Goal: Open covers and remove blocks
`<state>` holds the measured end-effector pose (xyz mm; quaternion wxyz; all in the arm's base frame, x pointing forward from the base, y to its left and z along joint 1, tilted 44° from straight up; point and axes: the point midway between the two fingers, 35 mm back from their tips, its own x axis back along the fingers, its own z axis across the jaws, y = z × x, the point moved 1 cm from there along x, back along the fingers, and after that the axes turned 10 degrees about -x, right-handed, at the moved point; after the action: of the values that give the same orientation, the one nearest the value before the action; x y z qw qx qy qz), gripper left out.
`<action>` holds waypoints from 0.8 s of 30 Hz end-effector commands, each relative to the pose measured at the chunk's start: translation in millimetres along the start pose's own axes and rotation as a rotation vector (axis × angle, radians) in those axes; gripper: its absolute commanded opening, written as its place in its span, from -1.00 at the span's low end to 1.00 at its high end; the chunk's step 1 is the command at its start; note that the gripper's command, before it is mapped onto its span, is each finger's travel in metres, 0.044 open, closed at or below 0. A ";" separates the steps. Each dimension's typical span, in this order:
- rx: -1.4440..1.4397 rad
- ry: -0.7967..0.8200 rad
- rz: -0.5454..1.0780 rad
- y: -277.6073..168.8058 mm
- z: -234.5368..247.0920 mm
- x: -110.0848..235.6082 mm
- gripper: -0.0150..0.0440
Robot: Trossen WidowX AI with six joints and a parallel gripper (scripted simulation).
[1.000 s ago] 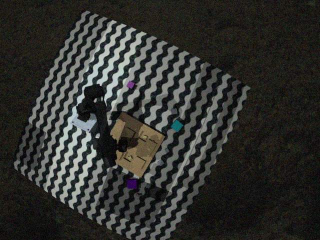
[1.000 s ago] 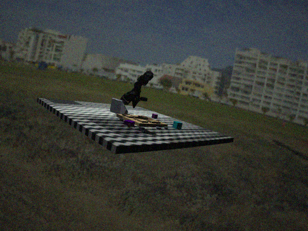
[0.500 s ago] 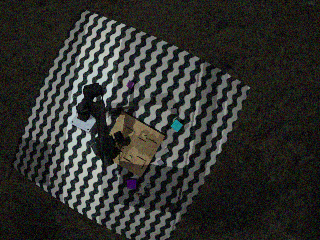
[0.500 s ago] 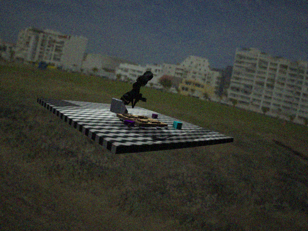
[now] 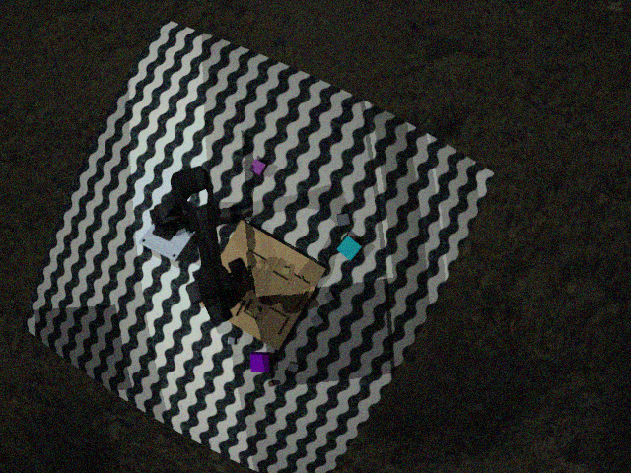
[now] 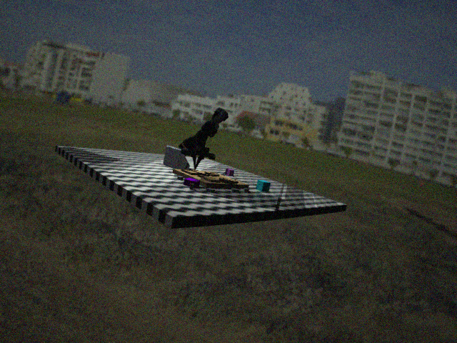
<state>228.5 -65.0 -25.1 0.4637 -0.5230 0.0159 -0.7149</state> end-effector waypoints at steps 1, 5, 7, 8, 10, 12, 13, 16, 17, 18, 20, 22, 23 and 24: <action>-0.008 0.004 0.005 -2.2 -1.0 -6.1 -0.49; -0.008 0.004 0.005 -2.4 -0.8 -8.7 -0.49; -0.008 0.004 0.005 -2.6 -0.7 -10.5 -0.49; -0.008 0.004 0.005 -2.7 -0.6 -11.5 -0.49; -0.007 0.004 0.005 -3.0 -0.5 -13.3 -0.49; -0.007 0.004 0.005 -3.2 -0.3 -15.2 -0.49; -0.007 0.004 0.005 -3.3 -0.3 -16.2 -0.49; -0.007 0.004 0.006 -3.5 -0.2 -17.5 -0.49; -0.007 0.004 0.006 -3.5 -0.2 -17.5 -0.49; -0.007 0.004 0.006 -3.5 -0.2 -17.5 -0.49; -0.007 0.004 0.006 -3.5 -0.2 -17.5 -0.49; -0.007 0.004 0.006 -3.5 -0.2 -17.5 -0.49; -0.007 0.004 0.006 -3.5 -0.2 -17.5 -0.49; -0.007 0.004 0.006 -3.6 -0.2 -17.7 -0.49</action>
<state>228.0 -53.2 -35.7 0.4634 -0.5224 0.0164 -0.7156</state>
